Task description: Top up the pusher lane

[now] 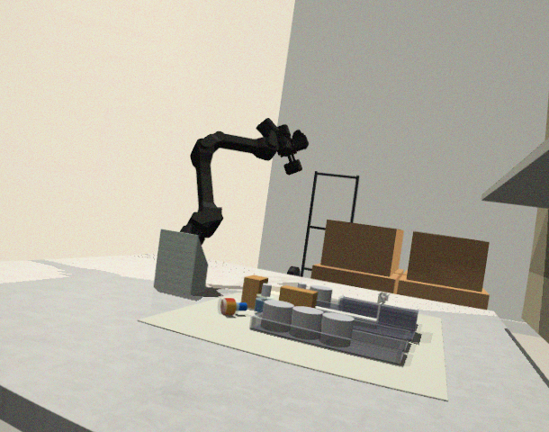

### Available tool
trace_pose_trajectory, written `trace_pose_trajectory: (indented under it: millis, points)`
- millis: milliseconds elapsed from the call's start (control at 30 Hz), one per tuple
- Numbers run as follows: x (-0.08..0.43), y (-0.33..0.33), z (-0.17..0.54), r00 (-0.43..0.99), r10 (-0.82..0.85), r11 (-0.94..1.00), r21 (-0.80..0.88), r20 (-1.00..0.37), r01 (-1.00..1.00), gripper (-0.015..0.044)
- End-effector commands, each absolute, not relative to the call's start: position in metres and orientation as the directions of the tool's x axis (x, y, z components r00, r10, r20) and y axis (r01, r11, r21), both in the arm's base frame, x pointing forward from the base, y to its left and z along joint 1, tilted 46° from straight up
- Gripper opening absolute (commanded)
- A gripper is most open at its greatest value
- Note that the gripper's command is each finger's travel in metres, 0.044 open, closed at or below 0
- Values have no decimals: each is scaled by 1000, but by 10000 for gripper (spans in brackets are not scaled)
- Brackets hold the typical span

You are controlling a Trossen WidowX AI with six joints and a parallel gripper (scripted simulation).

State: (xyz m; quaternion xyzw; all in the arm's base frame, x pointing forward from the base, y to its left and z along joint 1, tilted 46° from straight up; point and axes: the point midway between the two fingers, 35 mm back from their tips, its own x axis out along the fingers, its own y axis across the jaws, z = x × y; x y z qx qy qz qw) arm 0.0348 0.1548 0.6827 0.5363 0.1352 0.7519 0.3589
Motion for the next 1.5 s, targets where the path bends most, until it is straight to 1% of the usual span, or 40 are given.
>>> trace_pose_trajectory:
  millis: [0,33,133,300,467,667,933,1067,1200,1333,1467]
  points:
    - [36,156,682,-164,687,-703,590,708,-397,426]
    - [40,158,681,-155,693,-695,595,704,-403,440]
    - [66,173,671,-87,731,-636,630,676,-446,440]
    - [141,203,636,102,811,-446,721,576,-530,440]
    - [197,214,598,229,851,-269,767,472,-582,440]
    - [269,219,544,392,862,-45,818,323,-574,440]
    - [366,190,440,591,806,304,822,48,-482,440]
    - [401,167,382,644,758,452,797,-104,-402,440]
    - [426,139,321,663,703,576,755,-260,-315,440]
    - [438,108,260,645,647,674,701,-407,-234,440]
    - [439,74,198,589,597,749,642,-545,-164,440]
